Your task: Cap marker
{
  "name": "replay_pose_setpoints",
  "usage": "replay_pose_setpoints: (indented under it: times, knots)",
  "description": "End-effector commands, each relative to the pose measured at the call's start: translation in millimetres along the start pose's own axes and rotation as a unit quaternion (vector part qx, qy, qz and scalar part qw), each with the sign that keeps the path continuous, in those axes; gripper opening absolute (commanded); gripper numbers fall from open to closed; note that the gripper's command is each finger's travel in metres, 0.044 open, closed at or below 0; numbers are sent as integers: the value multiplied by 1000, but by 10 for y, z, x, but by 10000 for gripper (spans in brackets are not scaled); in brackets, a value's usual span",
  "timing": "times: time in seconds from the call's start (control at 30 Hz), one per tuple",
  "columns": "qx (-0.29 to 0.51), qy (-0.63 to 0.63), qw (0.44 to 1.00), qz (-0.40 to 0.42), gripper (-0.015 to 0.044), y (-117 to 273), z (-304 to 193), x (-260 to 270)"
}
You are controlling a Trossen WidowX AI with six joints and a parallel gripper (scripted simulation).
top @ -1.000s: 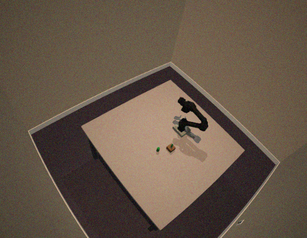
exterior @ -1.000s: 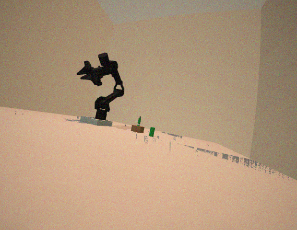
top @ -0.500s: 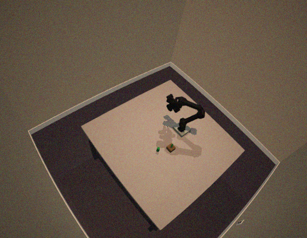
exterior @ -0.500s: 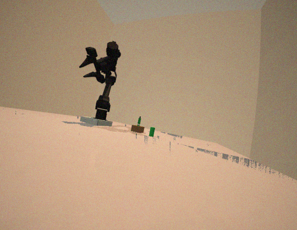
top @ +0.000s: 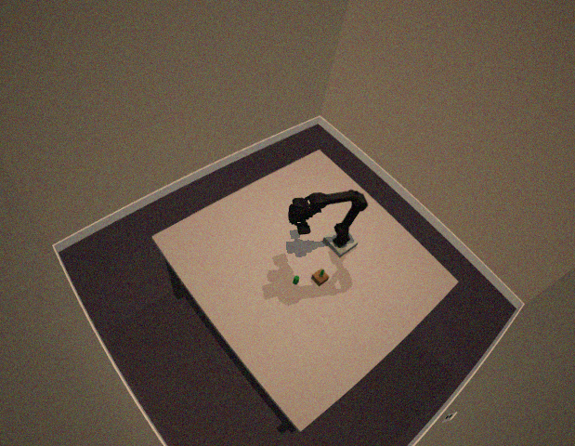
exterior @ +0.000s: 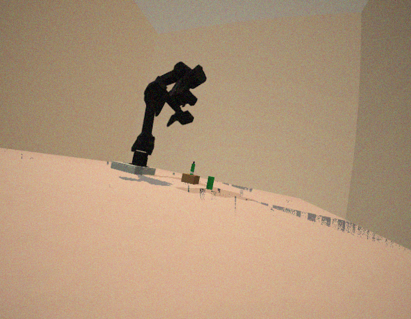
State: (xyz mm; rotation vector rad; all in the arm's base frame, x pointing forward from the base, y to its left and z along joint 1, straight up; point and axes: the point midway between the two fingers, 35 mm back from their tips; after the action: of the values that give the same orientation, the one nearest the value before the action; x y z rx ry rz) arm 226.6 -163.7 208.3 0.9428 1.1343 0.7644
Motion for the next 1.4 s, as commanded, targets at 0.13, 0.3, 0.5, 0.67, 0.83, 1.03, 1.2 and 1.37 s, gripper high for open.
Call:
replay_pose_setpoints:
  times: [0.13,0.3,0.5,0.67,0.83,1.03,1.2,1.37]
  knots:
    - [21,-168,979,116,236,-10,634,1106]
    - [64,-252,953,154,236,20,757,1744]
    - [125,-334,918,174,236,94,698,2501]
    - [128,-338,916,174,236,61,764,2477]
    - [128,-338,916,174,236,44,762,2486]
    - [128,-338,916,174,236,-255,719,2623]
    - [128,-338,916,174,236,-375,695,2687]
    - [128,-338,916,175,236,-421,691,2709]
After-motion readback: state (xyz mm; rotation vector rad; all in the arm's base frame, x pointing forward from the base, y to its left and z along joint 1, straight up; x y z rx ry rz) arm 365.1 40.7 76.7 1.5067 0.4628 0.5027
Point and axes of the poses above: the point midway between the two fingers, 35 mm back from their tips, its own y axis back along the fingers, its own x axis across the jaws, z = x × y, and after that the axes turned 8 degrees about y, right-handed
